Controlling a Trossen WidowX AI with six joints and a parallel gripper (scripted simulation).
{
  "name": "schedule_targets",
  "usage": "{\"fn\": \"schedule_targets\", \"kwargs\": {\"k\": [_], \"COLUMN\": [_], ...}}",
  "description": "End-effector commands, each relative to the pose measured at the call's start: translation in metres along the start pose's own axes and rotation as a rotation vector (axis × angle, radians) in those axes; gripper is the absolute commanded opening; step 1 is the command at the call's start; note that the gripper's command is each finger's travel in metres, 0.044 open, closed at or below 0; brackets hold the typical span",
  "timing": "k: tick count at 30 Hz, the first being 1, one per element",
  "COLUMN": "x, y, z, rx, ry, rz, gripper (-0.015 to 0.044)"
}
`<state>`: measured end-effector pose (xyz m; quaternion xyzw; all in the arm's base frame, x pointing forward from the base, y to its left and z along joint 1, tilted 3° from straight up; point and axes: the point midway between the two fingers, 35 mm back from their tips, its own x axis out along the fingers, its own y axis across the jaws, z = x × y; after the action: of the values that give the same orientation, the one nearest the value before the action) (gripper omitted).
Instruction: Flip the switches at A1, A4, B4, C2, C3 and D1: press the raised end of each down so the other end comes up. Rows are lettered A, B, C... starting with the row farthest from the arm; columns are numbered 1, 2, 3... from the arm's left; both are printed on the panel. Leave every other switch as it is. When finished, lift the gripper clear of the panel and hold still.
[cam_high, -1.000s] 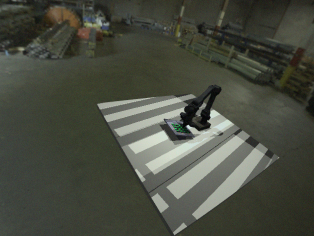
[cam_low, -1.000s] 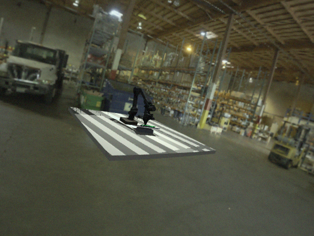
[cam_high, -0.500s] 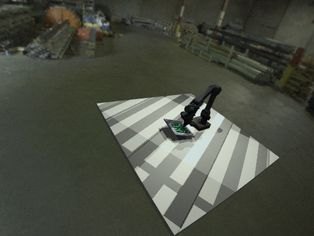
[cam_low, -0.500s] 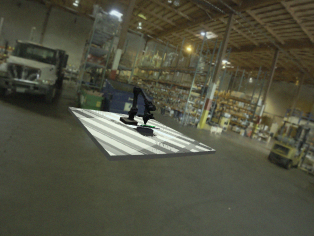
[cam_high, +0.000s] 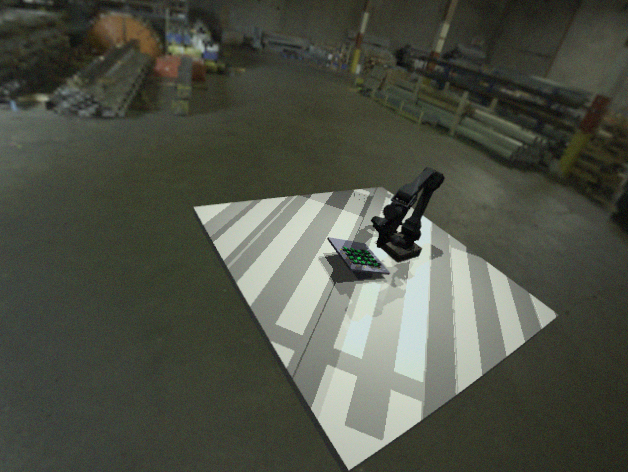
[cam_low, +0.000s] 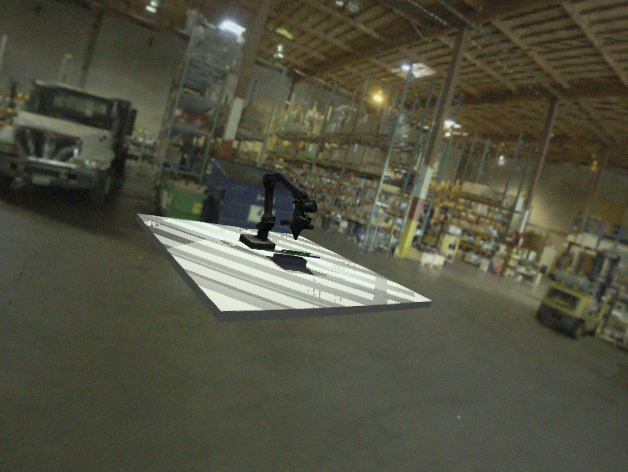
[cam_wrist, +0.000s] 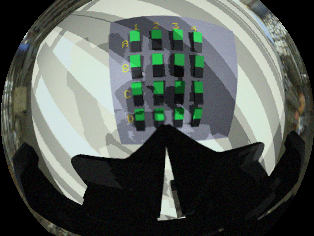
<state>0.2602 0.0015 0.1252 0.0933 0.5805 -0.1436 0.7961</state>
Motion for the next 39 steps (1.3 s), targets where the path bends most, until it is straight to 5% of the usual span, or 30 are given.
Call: {"fn": "schedule_targets", "kwargs": {"k": [1,39], "x": [0.000,0.059], "y": [0.028,0.033], "z": [-0.024,-0.030], "rx": [-0.007,-0.007], "ry": [0.008,-0.020], "rz": [0.000,0.000], "gripper": [0.0000,0.0000]}}
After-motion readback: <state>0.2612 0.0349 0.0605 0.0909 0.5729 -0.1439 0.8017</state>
